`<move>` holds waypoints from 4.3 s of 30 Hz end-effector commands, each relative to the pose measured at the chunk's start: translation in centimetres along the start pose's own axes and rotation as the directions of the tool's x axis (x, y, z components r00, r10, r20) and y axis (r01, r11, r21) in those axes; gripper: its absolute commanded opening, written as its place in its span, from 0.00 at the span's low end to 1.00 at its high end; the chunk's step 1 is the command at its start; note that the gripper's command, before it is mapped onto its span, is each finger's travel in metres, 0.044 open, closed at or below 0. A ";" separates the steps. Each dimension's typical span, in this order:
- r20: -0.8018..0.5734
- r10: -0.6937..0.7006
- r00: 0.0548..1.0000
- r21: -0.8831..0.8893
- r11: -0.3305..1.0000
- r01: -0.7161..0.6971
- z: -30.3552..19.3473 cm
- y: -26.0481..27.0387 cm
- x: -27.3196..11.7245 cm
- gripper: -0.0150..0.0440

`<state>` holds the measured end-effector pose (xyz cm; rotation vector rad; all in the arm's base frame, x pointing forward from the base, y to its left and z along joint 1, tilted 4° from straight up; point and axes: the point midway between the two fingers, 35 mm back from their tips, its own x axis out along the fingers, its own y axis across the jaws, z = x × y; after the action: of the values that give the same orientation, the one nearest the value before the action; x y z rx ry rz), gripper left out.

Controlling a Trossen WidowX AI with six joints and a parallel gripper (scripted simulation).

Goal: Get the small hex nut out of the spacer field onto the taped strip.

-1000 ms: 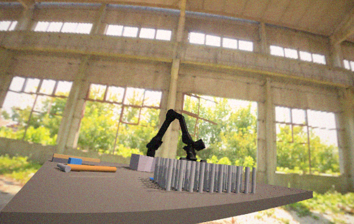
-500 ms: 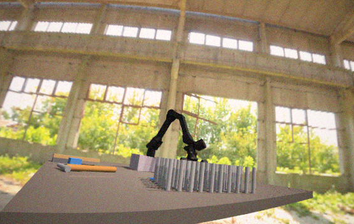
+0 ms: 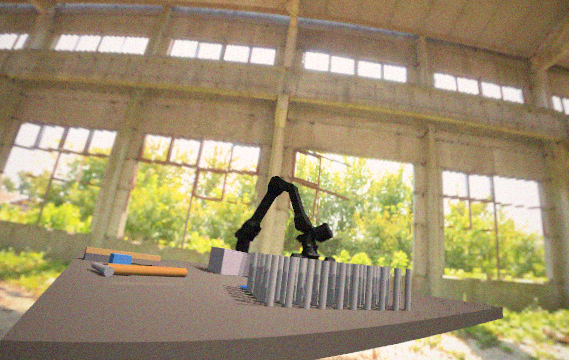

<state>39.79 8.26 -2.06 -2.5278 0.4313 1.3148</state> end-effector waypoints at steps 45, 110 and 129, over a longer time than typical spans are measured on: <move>-0.011 -0.005 1.000 -0.002 1.000 0.005 -3.3 -0.1 1.8 0.25; -0.007 -0.001 1.000 0.001 1.000 0.001 -0.5 0.1 2.4 0.25; -0.005 -0.001 1.000 0.000 1.000 0.001 0.7 0.1 1.7 0.25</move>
<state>40.38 8.15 -3.97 -2.5344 0.4297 1.3124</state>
